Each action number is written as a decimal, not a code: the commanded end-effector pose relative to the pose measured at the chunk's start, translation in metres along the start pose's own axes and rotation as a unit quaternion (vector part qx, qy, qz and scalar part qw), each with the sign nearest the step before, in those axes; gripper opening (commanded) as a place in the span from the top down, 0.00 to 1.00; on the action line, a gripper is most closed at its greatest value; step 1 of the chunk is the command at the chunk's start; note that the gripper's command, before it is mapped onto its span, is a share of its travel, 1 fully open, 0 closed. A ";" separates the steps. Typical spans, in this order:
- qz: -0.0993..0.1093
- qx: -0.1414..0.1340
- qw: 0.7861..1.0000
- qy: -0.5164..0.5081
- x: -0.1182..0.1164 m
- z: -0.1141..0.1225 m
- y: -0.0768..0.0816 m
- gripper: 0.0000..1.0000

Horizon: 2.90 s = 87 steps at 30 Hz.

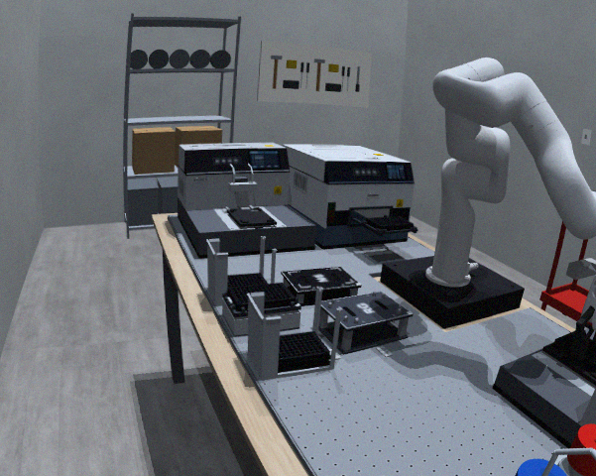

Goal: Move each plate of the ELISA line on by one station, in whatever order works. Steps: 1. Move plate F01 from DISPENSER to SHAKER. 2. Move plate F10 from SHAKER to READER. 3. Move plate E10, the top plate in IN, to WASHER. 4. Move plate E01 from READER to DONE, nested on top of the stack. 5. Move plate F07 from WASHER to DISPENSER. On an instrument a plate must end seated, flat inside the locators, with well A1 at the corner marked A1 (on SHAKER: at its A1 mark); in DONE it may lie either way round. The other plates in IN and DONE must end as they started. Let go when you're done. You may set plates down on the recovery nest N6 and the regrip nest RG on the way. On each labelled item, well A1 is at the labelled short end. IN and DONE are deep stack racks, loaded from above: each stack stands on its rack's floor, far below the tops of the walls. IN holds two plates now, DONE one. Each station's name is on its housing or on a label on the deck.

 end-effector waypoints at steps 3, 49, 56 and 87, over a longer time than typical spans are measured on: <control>0.000 -0.002 1.000 0.000 0.000 0.001 0.000 1.00; 0.000 -0.002 1.000 0.000 0.000 0.001 -0.001 0.00; 0.000 -0.002 1.000 0.000 0.000 0.001 0.006 0.00; 0.000 -0.002 1.000 0.000 0.000 0.001 0.045 0.00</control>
Point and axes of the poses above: the point where the finger pads meet when closed, its own y axis back along the fingers, its own x axis across the jaws, z = x × y, the point moved 3 cm from there along y, back along the fingers, and after that the axes turned 1 degree about -y, right-handed, at the moved point
